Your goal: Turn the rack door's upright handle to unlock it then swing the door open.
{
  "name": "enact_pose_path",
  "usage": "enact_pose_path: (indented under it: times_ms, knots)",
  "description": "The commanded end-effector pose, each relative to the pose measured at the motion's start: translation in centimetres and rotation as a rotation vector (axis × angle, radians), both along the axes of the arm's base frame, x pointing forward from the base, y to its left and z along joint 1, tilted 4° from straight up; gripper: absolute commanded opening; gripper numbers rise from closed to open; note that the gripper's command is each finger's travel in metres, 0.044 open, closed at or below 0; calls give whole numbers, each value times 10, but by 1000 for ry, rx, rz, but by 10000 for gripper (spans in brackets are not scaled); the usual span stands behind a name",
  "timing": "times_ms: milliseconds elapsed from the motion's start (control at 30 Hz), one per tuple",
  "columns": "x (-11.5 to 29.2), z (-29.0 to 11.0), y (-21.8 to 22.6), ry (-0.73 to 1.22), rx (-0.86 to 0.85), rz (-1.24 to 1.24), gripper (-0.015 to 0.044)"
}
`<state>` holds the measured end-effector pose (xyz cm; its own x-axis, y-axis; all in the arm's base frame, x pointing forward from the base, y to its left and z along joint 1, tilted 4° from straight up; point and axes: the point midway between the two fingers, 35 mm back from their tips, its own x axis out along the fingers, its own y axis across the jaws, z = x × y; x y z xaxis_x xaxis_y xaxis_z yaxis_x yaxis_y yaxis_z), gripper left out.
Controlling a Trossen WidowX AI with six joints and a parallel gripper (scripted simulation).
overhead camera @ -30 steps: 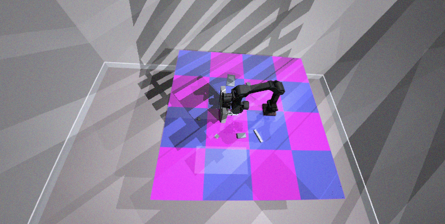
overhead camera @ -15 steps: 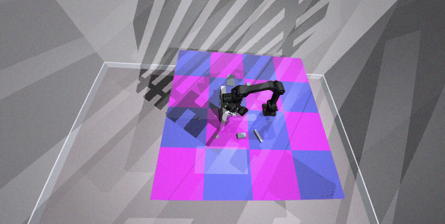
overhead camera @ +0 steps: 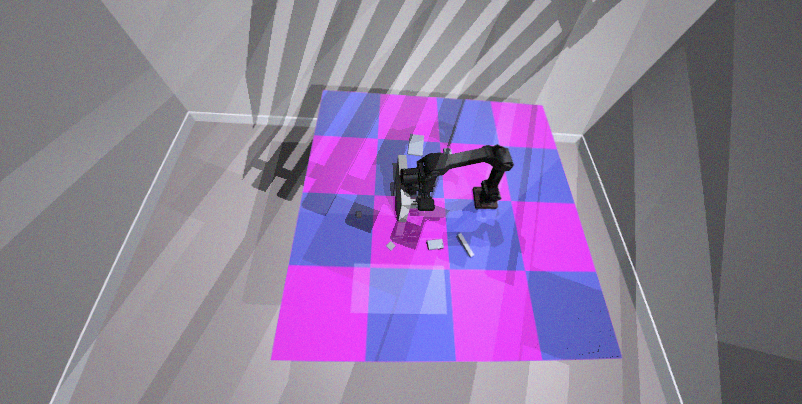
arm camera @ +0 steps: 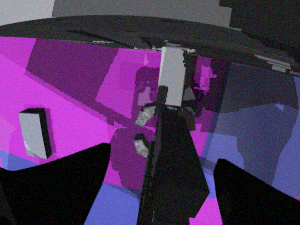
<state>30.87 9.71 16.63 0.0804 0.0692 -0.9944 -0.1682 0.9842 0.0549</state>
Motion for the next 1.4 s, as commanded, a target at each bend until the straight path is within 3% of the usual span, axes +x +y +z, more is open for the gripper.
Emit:
enact_pose_path:
  times_ms: [0,1000,1233,1367]
  knots:
    - [0,0,0,12,13,-191,287]
    - [0,0,0,113,132,-1661,287]
    - [0,0,0,115,135,-1693,287]
    - [0,0,0,115,135,-1693,182]
